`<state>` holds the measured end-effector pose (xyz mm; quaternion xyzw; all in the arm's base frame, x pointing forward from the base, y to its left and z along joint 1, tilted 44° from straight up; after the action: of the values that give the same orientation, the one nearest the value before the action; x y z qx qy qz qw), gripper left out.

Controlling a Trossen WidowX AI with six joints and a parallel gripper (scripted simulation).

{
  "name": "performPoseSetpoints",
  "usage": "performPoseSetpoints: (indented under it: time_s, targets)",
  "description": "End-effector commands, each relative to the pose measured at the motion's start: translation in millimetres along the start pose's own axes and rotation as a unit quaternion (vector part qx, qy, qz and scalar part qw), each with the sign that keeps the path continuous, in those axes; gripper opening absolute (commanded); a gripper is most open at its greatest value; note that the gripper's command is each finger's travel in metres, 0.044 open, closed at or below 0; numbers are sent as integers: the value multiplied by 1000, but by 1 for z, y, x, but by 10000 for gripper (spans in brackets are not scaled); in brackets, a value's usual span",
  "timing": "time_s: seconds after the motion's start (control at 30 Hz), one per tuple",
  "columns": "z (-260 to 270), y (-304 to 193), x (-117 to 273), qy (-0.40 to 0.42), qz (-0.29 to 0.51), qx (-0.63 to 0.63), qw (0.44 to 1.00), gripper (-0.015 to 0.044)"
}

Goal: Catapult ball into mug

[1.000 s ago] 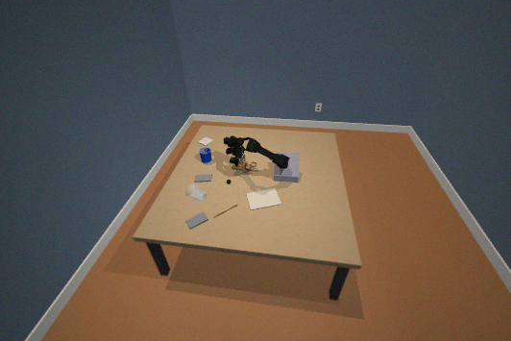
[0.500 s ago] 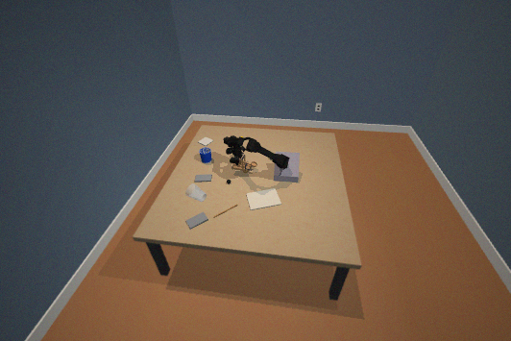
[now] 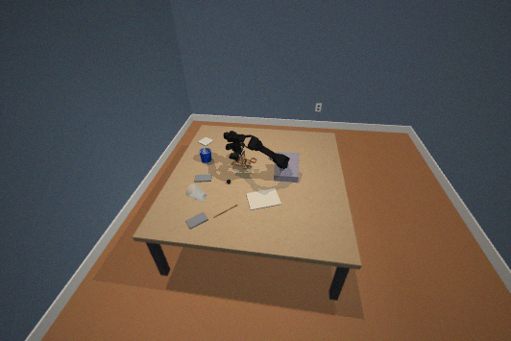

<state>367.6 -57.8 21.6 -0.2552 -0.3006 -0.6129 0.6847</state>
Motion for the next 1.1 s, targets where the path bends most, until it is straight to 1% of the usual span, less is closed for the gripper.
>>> performPoseSetpoints:
  time_s: [0.0, 0.83, 0.87, 1.03, 1.07]
  targets:
    - [-1, 0, -4, -2, -1, -3, 1000, 0]
    - [-2, -1, -45, 1, 0, -6, 1000, 0]
    - [0, 0, -40, -1, 1, -1, 1000, 0]
    - [0, 0, -40, -1, 1, -1, 1000, 0]
    - [0, 0, -40, -1, 1, -1, 1000, 26]
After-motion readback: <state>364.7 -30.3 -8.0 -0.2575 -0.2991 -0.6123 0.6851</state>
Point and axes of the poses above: the point midway between the two fingers, 35 mm back from their tips, its own x axis back along the fingers, its own z axis across the jaws, y = z × x, the point moved 9 cm from there along x, back along the fingers, and after that the axes turned 9 degrees about x, right-handed, at the moved point
